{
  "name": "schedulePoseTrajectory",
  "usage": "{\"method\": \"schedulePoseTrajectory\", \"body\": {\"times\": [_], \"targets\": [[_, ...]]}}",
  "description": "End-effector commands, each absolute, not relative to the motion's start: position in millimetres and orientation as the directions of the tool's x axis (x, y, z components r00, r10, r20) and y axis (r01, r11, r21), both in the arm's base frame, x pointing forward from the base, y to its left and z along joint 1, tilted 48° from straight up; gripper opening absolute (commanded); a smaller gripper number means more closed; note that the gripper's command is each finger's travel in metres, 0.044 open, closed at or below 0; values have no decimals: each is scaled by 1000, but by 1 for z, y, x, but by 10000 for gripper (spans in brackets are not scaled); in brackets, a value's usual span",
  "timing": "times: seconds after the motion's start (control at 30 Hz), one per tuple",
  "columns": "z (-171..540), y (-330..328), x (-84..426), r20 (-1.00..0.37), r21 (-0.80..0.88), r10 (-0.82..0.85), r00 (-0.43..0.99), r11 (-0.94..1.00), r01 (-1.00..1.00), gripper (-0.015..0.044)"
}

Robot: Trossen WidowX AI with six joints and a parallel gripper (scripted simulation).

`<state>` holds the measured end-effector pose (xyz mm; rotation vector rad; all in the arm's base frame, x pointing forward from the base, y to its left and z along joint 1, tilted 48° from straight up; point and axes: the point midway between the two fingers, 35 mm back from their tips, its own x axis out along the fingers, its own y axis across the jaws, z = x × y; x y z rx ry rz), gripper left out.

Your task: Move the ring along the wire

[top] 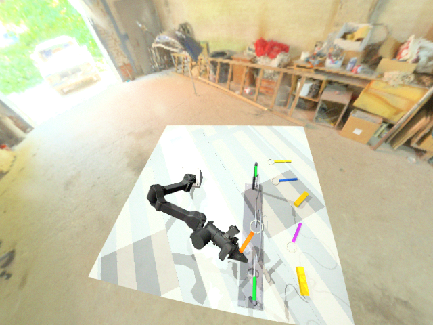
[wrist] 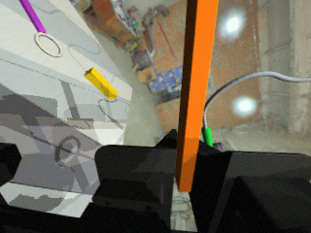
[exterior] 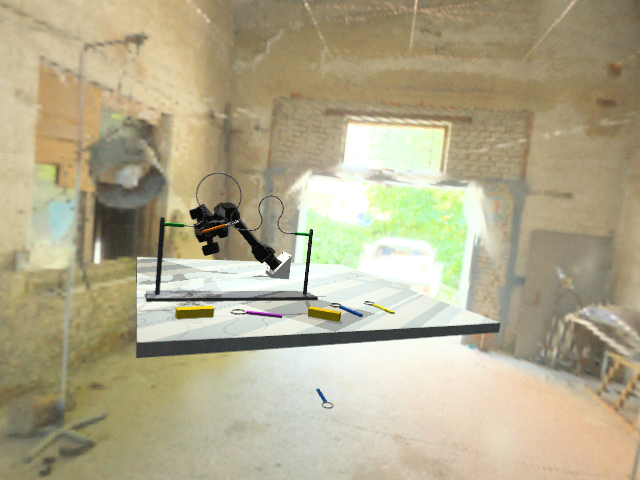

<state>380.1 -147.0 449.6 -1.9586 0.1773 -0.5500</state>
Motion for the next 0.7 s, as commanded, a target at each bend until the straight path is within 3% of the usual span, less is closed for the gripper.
{"method": "schedulePoseTrajectory", "body": {"times": [0.0,0.67], "targets": [[434,-153,378,255,-934,-396,882,-337,118,-150],[358,-157,378,14,-985,-470,883,146,93,-150]]}}
